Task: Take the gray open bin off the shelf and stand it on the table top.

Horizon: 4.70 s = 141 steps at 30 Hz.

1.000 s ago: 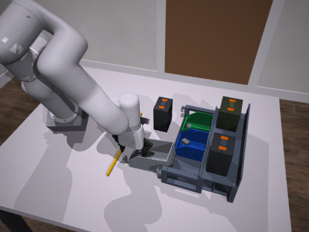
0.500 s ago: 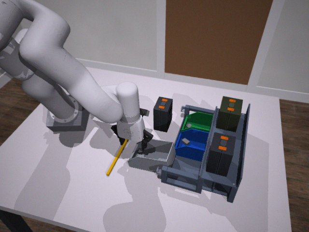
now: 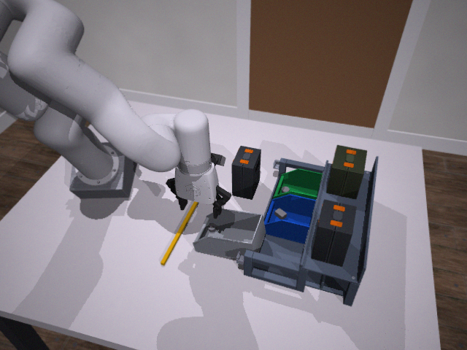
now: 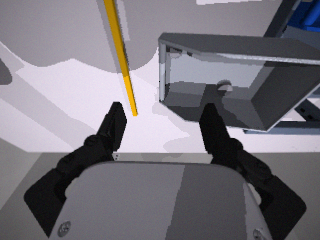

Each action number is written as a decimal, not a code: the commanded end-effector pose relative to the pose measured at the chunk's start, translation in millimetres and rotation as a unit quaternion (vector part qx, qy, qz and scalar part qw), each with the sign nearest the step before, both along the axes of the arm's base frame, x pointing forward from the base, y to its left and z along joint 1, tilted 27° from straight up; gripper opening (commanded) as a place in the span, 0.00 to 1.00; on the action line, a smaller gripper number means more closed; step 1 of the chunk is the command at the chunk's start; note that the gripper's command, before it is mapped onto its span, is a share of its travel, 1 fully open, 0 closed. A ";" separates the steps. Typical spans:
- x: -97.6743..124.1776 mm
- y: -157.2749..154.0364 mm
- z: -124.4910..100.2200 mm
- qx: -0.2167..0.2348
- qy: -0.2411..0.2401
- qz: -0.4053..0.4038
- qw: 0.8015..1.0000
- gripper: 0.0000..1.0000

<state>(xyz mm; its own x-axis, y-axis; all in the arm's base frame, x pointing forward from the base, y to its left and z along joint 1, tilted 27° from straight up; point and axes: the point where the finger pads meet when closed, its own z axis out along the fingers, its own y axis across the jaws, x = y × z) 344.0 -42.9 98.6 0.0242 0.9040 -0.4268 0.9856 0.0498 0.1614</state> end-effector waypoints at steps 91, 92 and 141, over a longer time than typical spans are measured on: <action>35.8 3.4 11.5 -0.001 0.001 -0.001 1.000 0.33; 35.8 3.4 11.5 -0.001 0.001 -0.001 1.000 0.33; 152.0 28.7 71.1 -0.001 0.001 -0.001 1.000 0.33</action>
<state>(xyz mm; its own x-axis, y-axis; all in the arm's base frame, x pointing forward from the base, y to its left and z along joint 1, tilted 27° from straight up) 493.1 -14.9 167.5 0.0239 0.9033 -0.4284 0.9863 0.0486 0.1576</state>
